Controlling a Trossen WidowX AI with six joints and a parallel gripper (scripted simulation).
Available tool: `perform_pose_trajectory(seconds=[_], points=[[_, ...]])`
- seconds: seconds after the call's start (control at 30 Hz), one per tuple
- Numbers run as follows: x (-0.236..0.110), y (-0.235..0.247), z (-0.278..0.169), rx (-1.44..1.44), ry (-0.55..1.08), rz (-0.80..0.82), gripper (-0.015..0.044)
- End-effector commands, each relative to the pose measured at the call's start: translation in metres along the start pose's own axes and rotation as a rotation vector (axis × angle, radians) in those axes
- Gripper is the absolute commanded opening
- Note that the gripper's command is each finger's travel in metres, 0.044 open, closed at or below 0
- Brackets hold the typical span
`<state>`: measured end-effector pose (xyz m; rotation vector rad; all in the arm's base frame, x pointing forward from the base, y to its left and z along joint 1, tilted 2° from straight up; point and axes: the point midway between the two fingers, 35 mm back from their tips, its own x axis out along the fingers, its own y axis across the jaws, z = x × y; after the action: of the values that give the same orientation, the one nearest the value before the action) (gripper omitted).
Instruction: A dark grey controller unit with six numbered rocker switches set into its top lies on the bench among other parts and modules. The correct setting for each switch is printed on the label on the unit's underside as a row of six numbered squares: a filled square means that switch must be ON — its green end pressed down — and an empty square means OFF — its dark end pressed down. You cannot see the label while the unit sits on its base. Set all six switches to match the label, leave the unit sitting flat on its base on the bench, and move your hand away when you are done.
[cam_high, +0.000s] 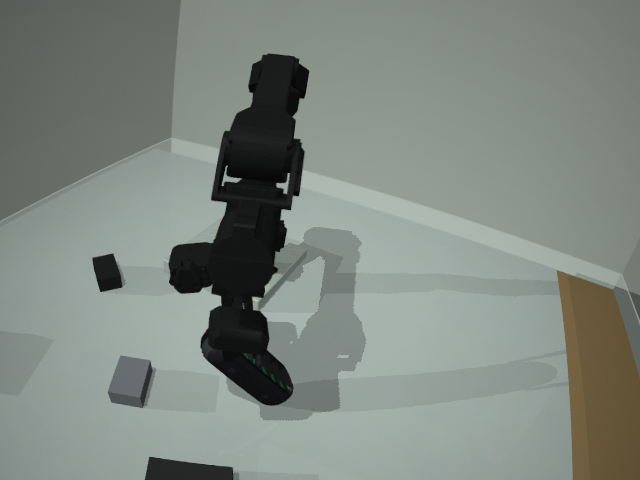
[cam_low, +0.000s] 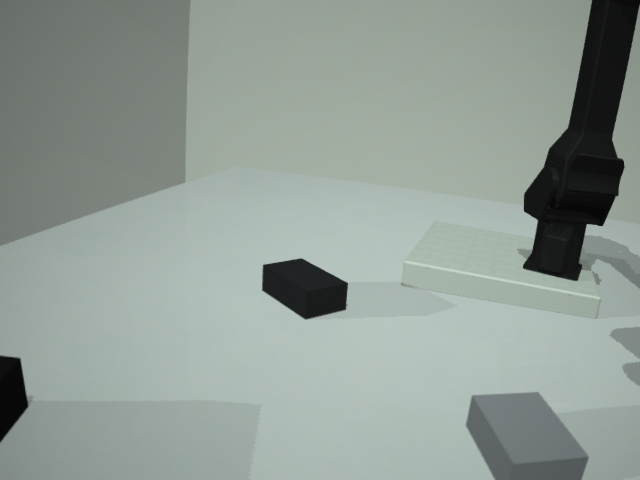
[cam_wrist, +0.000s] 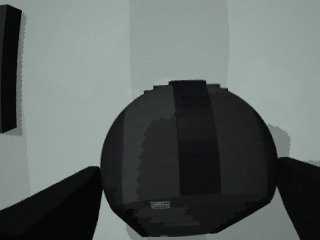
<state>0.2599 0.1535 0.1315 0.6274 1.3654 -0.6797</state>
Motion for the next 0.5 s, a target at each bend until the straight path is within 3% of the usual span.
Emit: perform_pose_trajectory(seconds=[0.0, 0.47], points=[[-0.003, 0.001, -0.005, -0.001, -0.005, 0.005, 0.0336], [-0.008, 0.001, -0.016, -0.001, -0.033, 0.005, 0.0336]])
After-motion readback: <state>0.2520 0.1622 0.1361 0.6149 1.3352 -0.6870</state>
